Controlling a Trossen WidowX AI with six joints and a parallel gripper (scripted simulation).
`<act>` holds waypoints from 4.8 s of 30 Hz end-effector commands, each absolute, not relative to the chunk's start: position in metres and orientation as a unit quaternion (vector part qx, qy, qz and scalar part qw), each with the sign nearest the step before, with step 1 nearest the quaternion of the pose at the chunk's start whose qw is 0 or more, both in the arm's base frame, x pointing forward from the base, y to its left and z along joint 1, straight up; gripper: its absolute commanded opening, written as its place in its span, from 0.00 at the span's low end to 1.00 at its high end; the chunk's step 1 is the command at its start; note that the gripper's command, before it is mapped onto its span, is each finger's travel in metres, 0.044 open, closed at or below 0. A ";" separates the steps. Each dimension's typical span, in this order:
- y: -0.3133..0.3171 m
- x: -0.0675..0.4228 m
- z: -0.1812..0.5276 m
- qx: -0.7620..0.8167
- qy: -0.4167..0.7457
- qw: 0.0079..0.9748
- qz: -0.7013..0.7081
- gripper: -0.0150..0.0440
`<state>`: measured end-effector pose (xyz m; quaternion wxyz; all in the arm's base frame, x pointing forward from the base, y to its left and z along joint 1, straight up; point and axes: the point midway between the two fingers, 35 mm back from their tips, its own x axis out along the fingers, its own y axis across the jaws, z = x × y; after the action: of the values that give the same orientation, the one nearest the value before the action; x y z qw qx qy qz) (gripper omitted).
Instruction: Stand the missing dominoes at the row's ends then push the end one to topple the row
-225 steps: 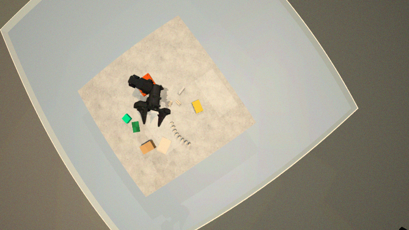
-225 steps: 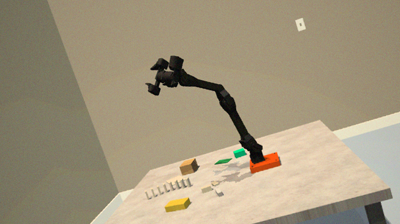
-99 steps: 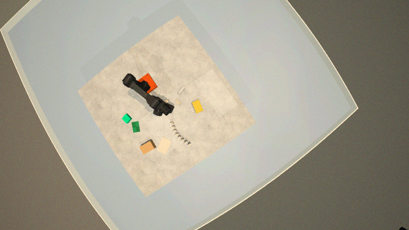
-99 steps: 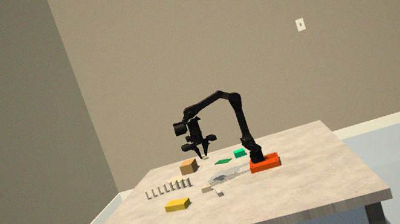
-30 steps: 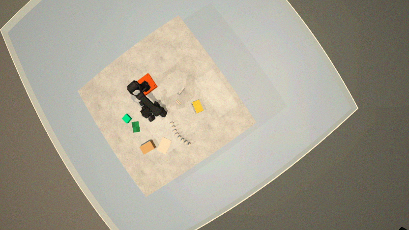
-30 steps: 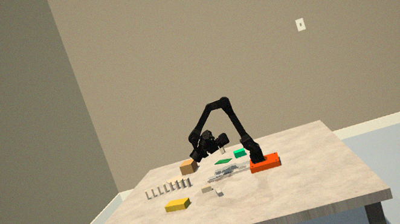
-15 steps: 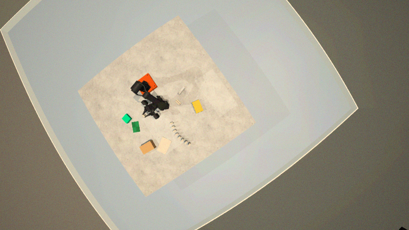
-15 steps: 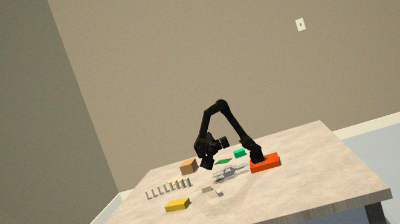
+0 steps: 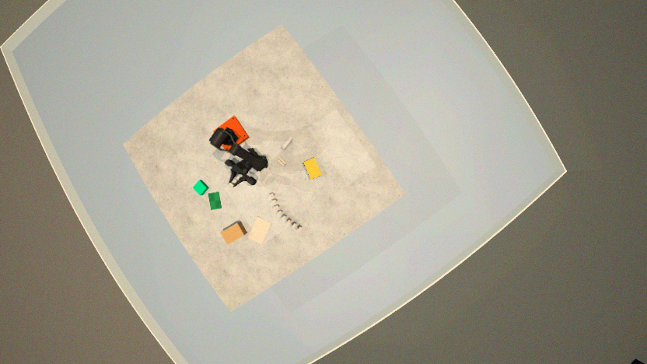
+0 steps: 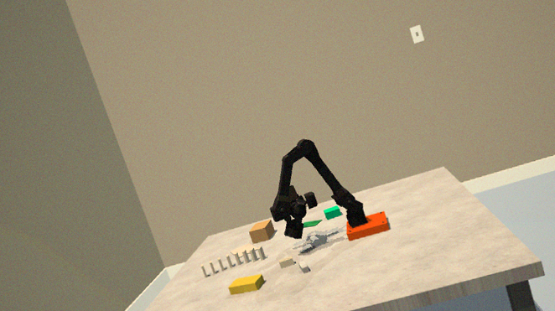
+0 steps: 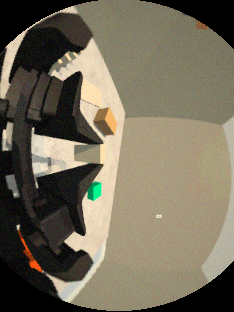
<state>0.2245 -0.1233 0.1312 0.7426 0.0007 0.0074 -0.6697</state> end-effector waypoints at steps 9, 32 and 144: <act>-0.123 0.224 0.131 -0.001 0.007 0.745 -0.667 0.44; -0.121 0.229 0.079 0.011 0.010 0.745 -0.667 0.44; -0.130 0.225 0.020 0.013 -0.008 0.744 -0.668 0.93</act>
<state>0.2263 -0.1298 0.0201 0.7445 0.0169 -0.0099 -0.6673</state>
